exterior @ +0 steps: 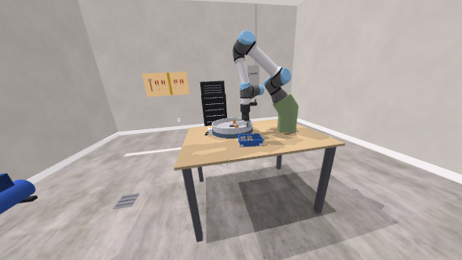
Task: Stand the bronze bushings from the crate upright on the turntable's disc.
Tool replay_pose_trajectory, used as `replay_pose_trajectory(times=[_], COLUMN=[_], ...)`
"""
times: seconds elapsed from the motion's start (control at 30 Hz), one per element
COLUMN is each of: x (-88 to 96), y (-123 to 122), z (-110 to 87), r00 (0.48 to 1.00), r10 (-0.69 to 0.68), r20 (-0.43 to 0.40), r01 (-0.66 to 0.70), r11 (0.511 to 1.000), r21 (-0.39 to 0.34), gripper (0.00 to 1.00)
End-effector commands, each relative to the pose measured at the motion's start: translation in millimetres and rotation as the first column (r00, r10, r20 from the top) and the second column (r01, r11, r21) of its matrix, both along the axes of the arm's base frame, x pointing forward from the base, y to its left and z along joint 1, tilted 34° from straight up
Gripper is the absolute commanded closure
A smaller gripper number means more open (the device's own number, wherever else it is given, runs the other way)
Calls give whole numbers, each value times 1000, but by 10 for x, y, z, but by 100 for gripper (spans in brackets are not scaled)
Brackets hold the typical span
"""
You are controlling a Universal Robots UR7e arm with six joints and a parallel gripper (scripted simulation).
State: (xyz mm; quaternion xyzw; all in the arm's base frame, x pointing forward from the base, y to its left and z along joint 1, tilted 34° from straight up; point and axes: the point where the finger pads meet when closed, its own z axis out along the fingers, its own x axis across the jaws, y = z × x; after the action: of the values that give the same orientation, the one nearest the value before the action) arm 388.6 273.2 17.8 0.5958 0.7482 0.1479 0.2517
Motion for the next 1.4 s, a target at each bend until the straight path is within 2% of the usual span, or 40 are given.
replay_pose_trajectory(times=[0.0, 0.33, 1.37], x=[17, -13, -14], y=[227, 431, 429], z=[-50, -90, -86], r00=[1000, 1000, 1000], r10=[-26, -26, -27], r20=[-2, -1, -1], r01=[26, 26, 26], r11=[1000, 1000, 1000], r21=[-11, -11, -11], gripper=[64, 64, 64])
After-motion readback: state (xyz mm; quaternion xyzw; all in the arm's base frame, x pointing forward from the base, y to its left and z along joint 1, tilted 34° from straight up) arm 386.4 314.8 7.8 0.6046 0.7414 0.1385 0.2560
